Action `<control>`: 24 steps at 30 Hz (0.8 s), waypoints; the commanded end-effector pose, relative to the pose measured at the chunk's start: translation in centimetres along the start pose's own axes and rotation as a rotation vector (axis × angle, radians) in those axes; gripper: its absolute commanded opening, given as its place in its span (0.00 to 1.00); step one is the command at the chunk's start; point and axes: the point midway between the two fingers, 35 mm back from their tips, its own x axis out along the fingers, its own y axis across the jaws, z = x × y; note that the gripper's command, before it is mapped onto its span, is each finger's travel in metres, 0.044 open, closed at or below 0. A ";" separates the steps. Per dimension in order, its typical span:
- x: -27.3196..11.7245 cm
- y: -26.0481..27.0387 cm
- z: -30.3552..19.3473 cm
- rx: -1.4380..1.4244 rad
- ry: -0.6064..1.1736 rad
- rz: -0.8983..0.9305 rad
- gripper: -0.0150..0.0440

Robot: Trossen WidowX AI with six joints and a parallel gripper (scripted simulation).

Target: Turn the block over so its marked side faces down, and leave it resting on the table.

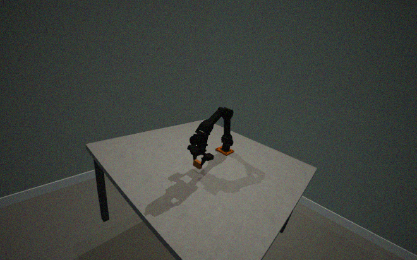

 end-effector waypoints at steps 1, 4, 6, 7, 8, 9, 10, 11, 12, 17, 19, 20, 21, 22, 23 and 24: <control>0.0 0.0 0.2 0.000 -0.061 -0.003 0.25; 0.1 0.0 0.2 0.000 -0.102 -0.002 0.25; 0.2 0.0 0.2 0.000 -0.130 -0.002 0.25; 0.2 0.0 0.2 0.000 -0.144 -0.001 0.25; 0.3 0.1 0.2 0.000 -0.158 -0.001 0.25; 0.3 0.1 0.1 0.000 -0.171 -0.001 0.25; 0.4 0.1 0.1 -0.001 -0.185 -0.001 0.25; 0.4 0.1 0.1 -0.001 -0.199 -0.001 0.25; 0.4 0.1 0.1 -0.001 -0.213 -0.002 0.25; 0.6 0.1 0.0 -0.001 -0.283 -0.003 0.25; 0.6 0.0 -0.1 0.000 -0.311 -0.003 0.25; 0.6 0.0 -0.1 0.000 -0.325 -0.003 0.25; 0.6 0.0 -0.2 0.000 -0.339 -0.003 0.25; 0.6 0.0 -0.2 0.000 -0.352 -0.003 0.25; 0.6 0.0 -0.2 0.000 -0.366 -0.004 0.25; 0.6 0.0 -0.3 0.001 -0.380 -0.004 0.25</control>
